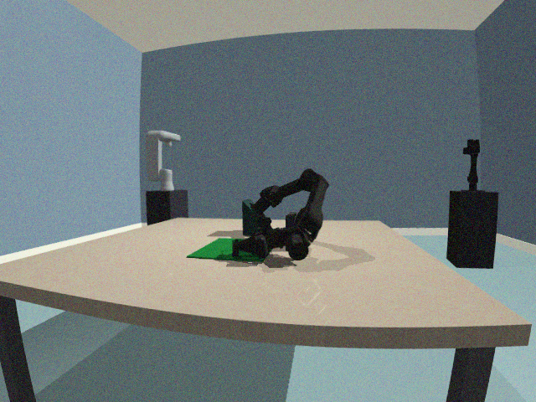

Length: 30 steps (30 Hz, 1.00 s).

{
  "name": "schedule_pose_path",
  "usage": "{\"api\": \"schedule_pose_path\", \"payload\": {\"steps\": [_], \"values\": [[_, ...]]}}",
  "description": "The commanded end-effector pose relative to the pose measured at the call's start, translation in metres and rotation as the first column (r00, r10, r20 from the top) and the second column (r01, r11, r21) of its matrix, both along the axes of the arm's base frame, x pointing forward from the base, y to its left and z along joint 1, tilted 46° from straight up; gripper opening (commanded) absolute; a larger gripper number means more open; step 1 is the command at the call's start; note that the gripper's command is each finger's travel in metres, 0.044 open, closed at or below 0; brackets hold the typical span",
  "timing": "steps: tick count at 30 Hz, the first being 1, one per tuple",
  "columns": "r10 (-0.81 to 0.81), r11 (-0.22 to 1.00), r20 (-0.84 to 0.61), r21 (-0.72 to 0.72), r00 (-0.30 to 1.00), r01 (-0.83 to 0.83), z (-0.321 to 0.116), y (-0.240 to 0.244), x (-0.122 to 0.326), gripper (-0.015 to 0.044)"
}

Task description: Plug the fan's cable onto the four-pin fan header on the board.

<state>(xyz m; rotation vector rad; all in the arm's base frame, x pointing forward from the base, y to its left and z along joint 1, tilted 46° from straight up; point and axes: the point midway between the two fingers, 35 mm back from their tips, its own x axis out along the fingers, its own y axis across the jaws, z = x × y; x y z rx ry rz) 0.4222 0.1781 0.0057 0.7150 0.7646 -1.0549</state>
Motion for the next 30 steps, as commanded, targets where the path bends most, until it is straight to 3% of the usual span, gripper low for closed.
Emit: {"api": "schedule_pose_path", "payload": {"steps": [1, 8, 30], "values": [[0.0, 1.0, 0.0, 0.0, 1.0, 0.0, 0.0, 0.0, 0.0, 0.0026], [0.0, 1.0, 0.0, 0.0, 1.0, 0.0, 0.0, 0.0, 0.0, 0.0205], [0.0, 1.0, 0.0, 0.0, 1.0, 0.0, 0.0, 0.0, 0.0, 0.0205]]}}
